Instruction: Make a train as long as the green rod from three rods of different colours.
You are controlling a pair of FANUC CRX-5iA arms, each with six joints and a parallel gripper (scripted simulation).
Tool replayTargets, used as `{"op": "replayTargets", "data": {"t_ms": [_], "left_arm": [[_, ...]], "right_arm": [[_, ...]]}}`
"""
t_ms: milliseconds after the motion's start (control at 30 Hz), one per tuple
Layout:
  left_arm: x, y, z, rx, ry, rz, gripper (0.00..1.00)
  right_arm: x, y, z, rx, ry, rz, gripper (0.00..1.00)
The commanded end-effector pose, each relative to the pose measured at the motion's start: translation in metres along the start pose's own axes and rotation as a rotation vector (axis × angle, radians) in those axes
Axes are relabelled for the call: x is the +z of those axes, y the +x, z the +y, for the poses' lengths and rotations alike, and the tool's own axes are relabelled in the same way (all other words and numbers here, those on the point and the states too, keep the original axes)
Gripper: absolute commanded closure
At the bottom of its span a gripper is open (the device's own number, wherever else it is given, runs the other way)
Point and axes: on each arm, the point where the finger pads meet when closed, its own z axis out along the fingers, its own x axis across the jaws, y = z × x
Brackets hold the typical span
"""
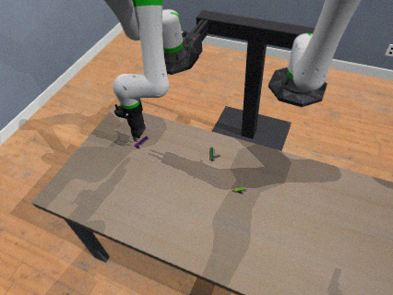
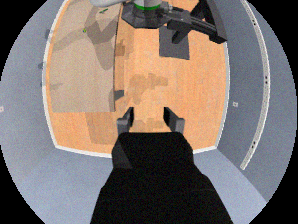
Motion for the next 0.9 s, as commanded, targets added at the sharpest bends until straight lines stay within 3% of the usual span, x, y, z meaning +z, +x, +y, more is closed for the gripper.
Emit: {"op": "replayTargets", "data": {"t_ms": [0,867], "left_arm": [[-0.001,0.000,0.000,0.000,-0.002,0.000,0.00],[-0.001,0.000,0.000,0.000,-0.002,0.000,0.00]], "right_arm": [[0.001,-0.001,0.000,-0.001,0.000,-0.002,0.56],[0.035,-0.001,0.000,-0.001,0.000,-0.002,0.56]]}}
